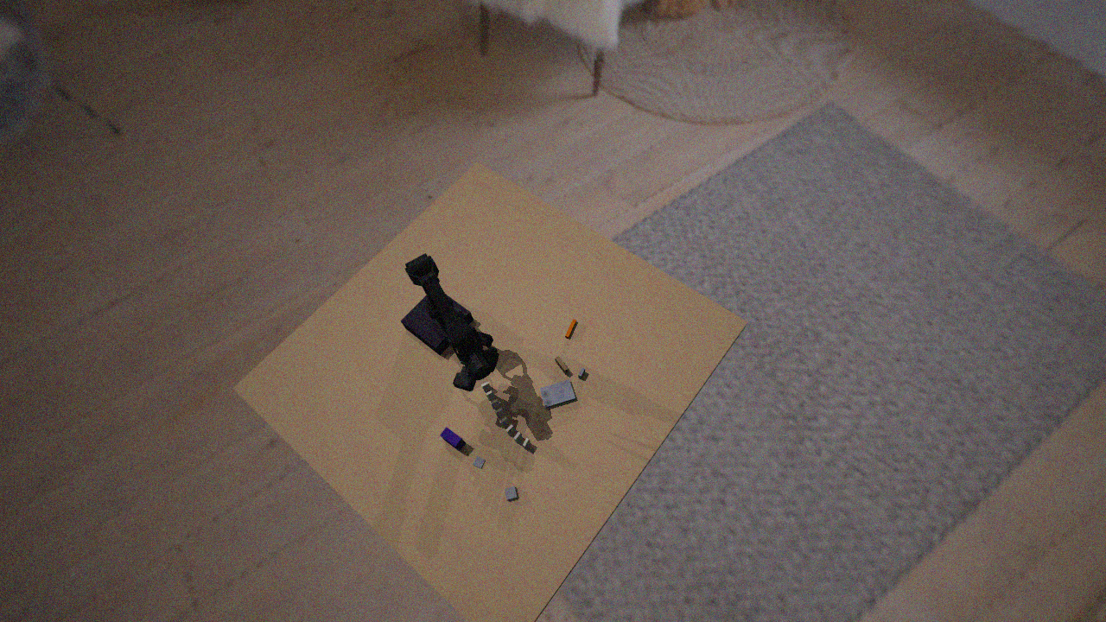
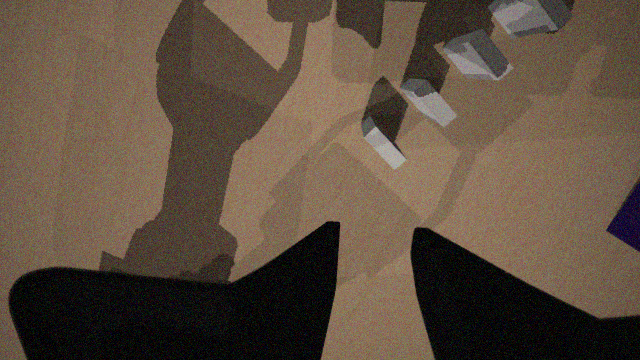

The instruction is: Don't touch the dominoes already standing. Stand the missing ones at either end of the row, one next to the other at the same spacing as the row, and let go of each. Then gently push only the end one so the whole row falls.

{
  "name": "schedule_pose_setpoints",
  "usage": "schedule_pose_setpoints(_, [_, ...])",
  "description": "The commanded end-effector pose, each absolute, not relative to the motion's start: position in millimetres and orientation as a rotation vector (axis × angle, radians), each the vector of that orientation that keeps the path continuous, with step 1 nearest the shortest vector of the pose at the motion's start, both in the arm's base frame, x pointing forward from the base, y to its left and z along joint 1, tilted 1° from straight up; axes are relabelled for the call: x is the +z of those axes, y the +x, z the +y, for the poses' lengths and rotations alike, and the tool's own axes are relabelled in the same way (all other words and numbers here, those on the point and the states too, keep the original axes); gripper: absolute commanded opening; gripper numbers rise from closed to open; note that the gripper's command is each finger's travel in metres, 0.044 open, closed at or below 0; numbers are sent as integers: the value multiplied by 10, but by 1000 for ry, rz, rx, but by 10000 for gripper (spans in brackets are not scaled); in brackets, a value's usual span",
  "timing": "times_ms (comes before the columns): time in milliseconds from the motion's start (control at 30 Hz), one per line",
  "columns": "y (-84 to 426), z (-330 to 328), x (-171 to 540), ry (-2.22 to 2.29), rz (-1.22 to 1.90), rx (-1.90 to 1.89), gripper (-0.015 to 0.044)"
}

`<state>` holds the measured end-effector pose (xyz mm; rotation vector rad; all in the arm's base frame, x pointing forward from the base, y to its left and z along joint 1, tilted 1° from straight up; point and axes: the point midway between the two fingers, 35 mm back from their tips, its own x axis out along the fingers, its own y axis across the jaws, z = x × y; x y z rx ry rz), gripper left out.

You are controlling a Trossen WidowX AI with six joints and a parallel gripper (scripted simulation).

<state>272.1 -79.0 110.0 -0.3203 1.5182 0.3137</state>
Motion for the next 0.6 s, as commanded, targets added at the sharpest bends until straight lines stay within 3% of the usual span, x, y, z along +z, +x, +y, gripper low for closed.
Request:
schedule_pose_setpoints(0, [2551, -723, 813, -842, 1379, 825, 20])
schedule_pose_setpoints(33, [2530, -715, 780, -903, 1354, 885, 0])
schedule_pose_setpoints(567, [2513, -709, 753, -952, 1332, 933, 0])
